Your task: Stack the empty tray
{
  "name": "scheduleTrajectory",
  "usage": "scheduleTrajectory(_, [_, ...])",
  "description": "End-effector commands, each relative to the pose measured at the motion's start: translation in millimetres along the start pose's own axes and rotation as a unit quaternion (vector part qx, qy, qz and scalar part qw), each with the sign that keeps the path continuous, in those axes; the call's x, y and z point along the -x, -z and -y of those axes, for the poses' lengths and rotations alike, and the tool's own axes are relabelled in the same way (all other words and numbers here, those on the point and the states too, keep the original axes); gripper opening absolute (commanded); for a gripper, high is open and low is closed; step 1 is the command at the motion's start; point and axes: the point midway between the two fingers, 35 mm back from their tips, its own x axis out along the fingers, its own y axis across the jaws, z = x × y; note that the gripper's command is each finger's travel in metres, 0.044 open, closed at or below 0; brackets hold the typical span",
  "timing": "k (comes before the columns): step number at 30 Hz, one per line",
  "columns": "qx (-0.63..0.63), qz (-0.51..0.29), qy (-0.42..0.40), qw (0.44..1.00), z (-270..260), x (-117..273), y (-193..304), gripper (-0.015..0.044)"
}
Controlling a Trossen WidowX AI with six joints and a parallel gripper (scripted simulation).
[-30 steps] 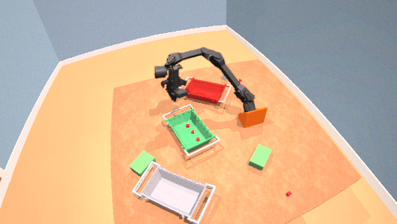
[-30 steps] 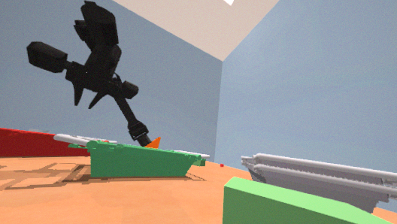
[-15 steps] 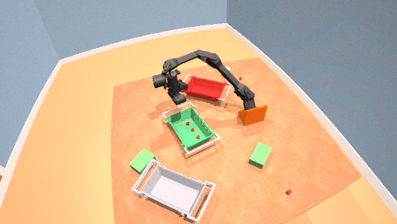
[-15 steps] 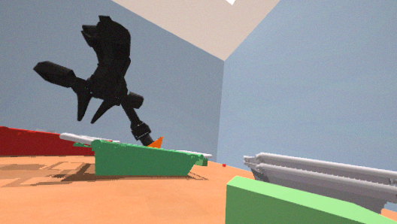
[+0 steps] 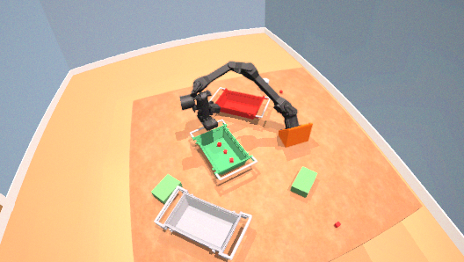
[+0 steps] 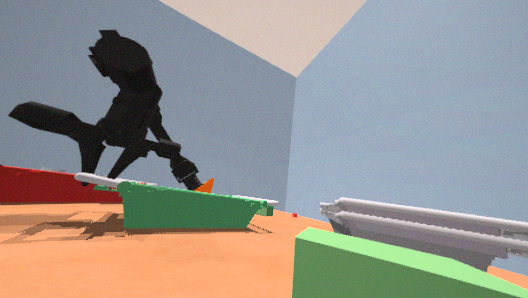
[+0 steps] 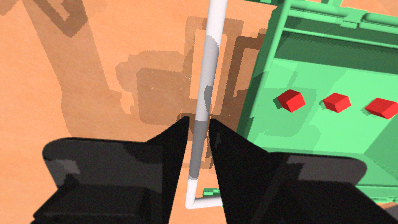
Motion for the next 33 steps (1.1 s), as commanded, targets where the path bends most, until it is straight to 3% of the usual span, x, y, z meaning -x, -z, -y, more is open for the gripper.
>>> scheduleTrajectory(1, [0.003, 0.001, -0.003, 1.0, 0, -10, -2, 0.0087])
scheduleTrajectory(18, [0.004, 0.001, -0.001, 1.0, 33, 23, -2, 0.0087])
scheduleTrajectory(33, [0.004, 0.0, 0.0, 1.0, 75, 4, -2, 0.0087])
